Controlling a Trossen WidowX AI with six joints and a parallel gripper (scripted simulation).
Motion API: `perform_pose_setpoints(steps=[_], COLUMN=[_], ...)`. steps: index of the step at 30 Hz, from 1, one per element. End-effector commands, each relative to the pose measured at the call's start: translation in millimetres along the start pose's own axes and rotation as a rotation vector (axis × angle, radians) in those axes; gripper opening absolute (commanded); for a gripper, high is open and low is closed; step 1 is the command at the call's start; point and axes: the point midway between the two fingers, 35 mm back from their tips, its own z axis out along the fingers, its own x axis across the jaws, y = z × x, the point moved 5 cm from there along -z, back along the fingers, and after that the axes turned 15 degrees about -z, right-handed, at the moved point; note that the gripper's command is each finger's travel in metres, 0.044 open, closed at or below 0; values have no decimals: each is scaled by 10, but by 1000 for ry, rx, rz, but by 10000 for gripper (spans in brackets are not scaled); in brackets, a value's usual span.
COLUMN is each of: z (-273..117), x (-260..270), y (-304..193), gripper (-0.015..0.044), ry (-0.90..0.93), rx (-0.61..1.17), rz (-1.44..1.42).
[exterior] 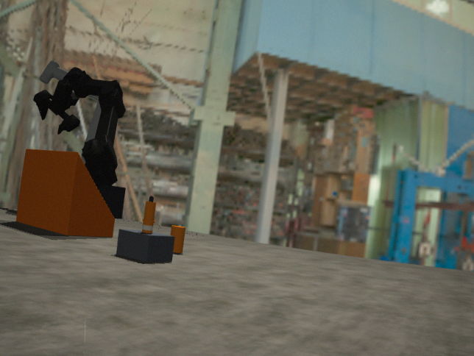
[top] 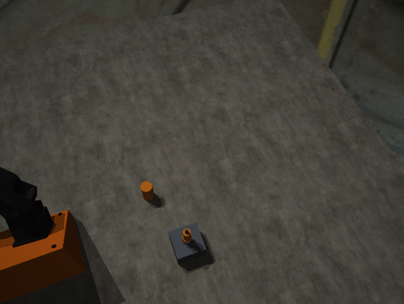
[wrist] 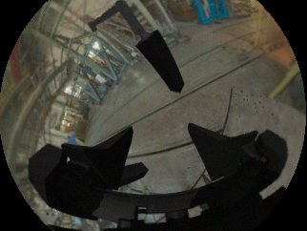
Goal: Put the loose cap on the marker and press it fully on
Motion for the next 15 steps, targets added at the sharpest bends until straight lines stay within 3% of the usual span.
perform_pose_setpoints(steps=[1,6,15], z=[-8,-297,-1088], x=[9,324,928], y=[-2,-91,-293], gripper=[374,243,235], ry=[3,111,369], rx=[1,15,10], rz=[-3,-99,-327])
